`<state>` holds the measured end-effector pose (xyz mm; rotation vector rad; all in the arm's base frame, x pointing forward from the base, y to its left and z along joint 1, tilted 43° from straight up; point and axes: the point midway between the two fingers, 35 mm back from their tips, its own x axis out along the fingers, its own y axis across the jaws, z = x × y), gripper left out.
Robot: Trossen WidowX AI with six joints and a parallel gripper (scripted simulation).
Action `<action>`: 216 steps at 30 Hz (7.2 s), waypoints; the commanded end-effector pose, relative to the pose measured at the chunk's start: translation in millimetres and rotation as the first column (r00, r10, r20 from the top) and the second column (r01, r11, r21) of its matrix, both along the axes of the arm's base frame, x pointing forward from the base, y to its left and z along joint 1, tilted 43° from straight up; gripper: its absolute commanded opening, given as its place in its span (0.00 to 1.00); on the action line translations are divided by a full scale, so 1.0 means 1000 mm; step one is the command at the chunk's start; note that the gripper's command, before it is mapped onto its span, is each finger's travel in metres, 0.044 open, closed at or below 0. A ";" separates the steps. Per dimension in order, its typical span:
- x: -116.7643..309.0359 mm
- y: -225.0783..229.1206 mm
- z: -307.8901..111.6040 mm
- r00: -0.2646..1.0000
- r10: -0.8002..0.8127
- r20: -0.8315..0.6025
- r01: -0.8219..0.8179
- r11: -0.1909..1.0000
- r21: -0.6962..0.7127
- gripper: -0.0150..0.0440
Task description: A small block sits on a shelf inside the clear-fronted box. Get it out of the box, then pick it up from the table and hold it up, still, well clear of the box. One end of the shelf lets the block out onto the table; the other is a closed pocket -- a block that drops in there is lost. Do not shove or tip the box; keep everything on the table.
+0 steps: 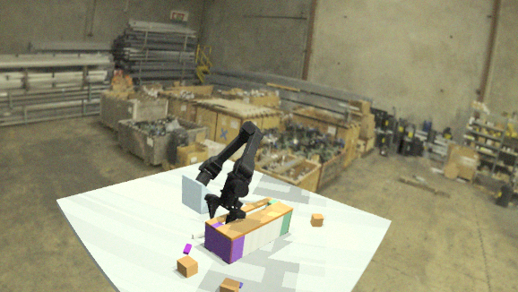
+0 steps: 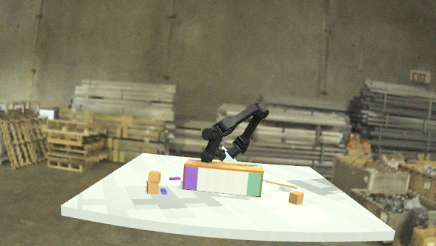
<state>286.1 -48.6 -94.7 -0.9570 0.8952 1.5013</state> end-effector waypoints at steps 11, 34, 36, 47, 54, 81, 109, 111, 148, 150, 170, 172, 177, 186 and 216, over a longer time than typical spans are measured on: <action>0.008 -0.045 0.038 1.000 -0.001 0.000 0.001 1.000 -0.004 0.93; -0.005 -0.069 0.031 -0.008 -0.914 -0.407 0.934 0.138 -0.329 0.74; -0.006 -0.071 0.030 -0.133 -0.898 -0.420 0.926 0.038 -0.375 0.74; -0.012 -0.077 0.027 -0.656 -0.650 -0.384 0.708 -0.353 -0.612 0.74; -0.016 -0.081 0.026 -0.883 -0.375 -0.282 0.447 -0.492 -0.747 0.74; -0.028 -0.096 0.022 -0.611 0.638 0.469 -0.635 -0.042 -0.771 0.74; -0.032 -0.102 0.021 0.002 0.665 0.747 -0.766 0.481 -0.426 0.74; -0.032 -0.102 0.021 0.002 0.665 0.747 -0.766 0.481 -0.426 0.74; -0.045 -0.022 -0.071 0.001 0.663 0.749 -0.765 0.482 -0.426 0.74; -0.045 -0.019 -0.074 0.001 0.662 0.749 -0.765 0.482 -0.426 0.74; -0.050 0.002 -0.093 0.000 0.660 0.751 -0.765 0.483 -0.425 0.74; -0.050 0.002 -0.093 0.000 0.660 0.751 -0.765 0.483 -0.425 0.65; -0.050 0.002 -0.093 0.000 0.660 0.751 -0.765 0.483 -0.425 0.43; -0.046 -0.009 -0.085 -0.001 0.672 0.741 -0.759 0.482 -0.438 0.25; -0.036 -0.055 -0.002 0.178 0.672 0.719 -0.731 0.579 -0.361 0.25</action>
